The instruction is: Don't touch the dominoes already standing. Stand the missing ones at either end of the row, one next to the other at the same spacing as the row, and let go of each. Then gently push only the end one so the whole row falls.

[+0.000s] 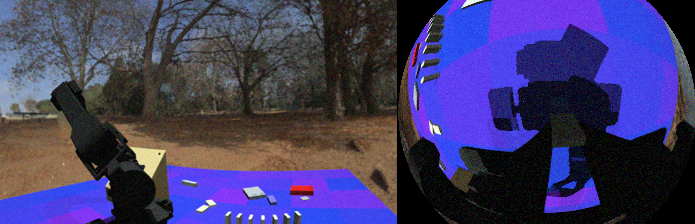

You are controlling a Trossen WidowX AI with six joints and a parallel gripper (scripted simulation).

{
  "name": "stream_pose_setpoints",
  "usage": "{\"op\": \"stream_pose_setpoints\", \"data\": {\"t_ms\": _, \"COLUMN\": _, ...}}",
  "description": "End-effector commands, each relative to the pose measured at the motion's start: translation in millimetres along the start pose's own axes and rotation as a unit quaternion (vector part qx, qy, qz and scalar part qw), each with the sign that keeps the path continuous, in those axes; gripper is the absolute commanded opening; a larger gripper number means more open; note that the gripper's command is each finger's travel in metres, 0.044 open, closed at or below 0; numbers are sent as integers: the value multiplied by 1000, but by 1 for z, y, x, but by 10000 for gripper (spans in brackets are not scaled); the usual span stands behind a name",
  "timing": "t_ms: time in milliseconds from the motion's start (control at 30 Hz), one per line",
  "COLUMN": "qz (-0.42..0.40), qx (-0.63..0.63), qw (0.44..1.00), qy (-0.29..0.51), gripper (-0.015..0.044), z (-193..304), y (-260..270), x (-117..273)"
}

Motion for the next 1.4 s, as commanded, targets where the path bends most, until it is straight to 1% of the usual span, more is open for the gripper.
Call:
{"op": "stream_pose_setpoints", "data": {"t_ms": 0, "qz": 1, "qx": -6, "qw": 1000, "qy": -10, "gripper": 107, "z": -7, "y": 0, "x": 61}}
{"op": "stream_pose_setpoints", "data": {"t_ms": 33, "qz": 2, "qx": -6, "qw": 1000, "qy": -10, "gripper": 107, "z": -6, "y": 0, "x": 78}}
{"op": "stream_pose_setpoints", "data": {"t_ms": 200, "qz": 7, "qx": -6, "qw": 1000, "qy": -11, "gripper": 107, "z": 2, "y": -2, "x": 119}}
{"op": "stream_pose_setpoints", "data": {"t_ms": 567, "qz": 5, "qx": -5, "qw": 1000, "qy": -12, "gripper": 107, "z": 0, "y": 3, "x": 120}}
{"op": "stream_pose_setpoints", "data": {"t_ms": 667, "qz": -8, "qx": 0, "qw": 1000, "qy": -13, "gripper": 107, "z": -11, "y": 31, "x": 120}}
{"op": "stream_pose_setpoints", "data": {"t_ms": 900, "qz": -21, "qx": 2, "qw": 1000, "qy": -10, "gripper": 107, "z": -38, "y": 138, "x": 122}}
{"op": "stream_pose_setpoints", "data": {"t_ms": 1133, "qz": -3, "qx": -6, "qw": 1000, "qy": -11, "gripper": 107, "z": -33, "y": 242, "x": 120}}
{"op": "stream_pose_setpoints", "data": {"t_ms": 1200, "qz": 0, "qx": -7, "qw": 1000, "qy": -12, "gripper": 107, "z": -30, "y": 255, "x": 119}}
{"op": "stream_pose_setpoints", "data": {"t_ms": 1367, "qz": 0, "qx": -7, "qw": 1000, "qy": -12, "gripper": 107, "z": -30, "y": 256, "x": 119}}
Point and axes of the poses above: the point midway between the two fingers, 35 mm back from their tips, its own x axis back along the fingers, its own y axis across the jaws, z = x × y, the point moved 4 cm from there along x, back along the fingers, and after that the axes turned 6 degrees about -x, right-handed, at the moved point
